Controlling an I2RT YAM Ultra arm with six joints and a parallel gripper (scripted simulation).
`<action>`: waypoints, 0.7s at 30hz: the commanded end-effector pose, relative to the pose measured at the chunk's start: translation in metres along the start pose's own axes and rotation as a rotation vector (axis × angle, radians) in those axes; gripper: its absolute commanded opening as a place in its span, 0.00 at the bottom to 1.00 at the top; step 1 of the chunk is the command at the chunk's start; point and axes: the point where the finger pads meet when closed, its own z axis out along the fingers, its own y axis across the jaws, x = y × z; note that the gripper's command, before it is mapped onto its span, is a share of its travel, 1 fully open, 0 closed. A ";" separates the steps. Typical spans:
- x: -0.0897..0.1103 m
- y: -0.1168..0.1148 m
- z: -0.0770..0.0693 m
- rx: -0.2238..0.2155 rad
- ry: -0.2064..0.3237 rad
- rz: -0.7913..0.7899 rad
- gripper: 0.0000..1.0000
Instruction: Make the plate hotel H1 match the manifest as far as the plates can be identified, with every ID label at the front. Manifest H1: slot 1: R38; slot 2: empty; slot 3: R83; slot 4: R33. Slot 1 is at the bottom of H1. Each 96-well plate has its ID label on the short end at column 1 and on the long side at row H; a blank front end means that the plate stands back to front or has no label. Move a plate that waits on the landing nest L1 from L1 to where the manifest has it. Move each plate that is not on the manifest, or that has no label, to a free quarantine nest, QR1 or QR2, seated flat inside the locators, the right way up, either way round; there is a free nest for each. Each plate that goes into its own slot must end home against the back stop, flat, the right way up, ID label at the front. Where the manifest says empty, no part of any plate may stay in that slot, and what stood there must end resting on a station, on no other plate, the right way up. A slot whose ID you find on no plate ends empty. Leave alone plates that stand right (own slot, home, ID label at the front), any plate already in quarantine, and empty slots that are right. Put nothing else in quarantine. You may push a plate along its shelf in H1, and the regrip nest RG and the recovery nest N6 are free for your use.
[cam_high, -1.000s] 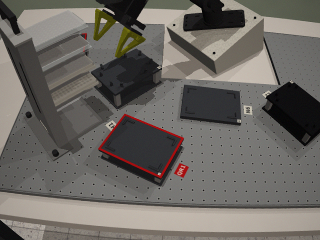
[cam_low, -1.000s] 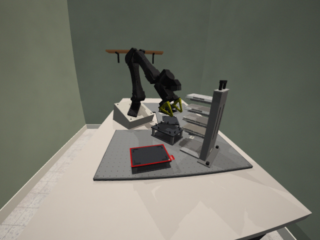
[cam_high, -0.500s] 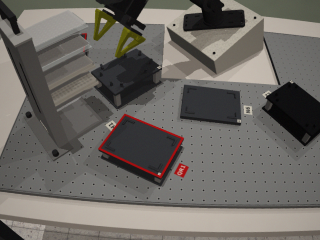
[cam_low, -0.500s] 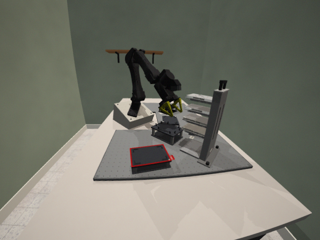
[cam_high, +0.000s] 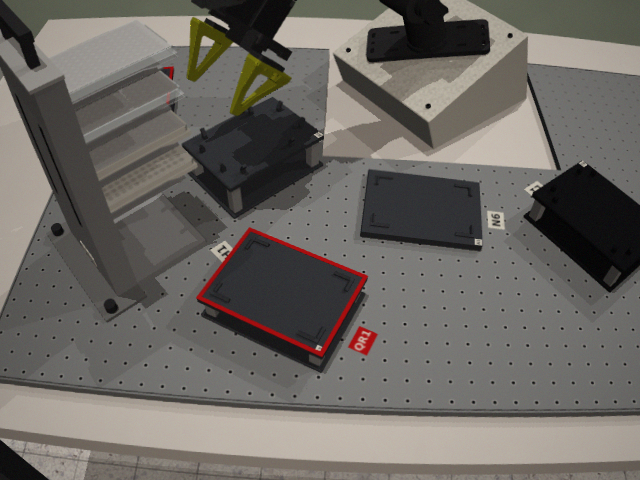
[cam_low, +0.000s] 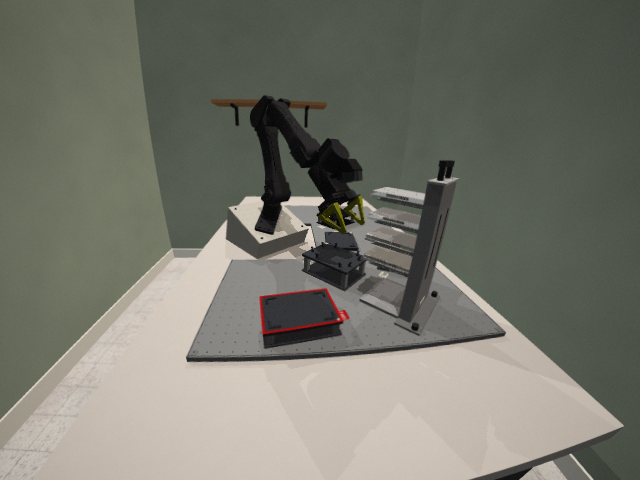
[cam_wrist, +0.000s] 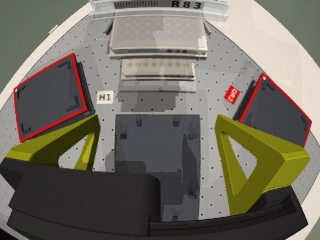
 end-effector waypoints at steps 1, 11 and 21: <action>-0.010 0.000 -0.002 0.002 -0.026 0.001 1.00; 0.007 -0.002 -0.011 0.004 -0.009 0.007 1.00; 0.019 -0.002 -0.022 0.004 -0.009 0.000 1.00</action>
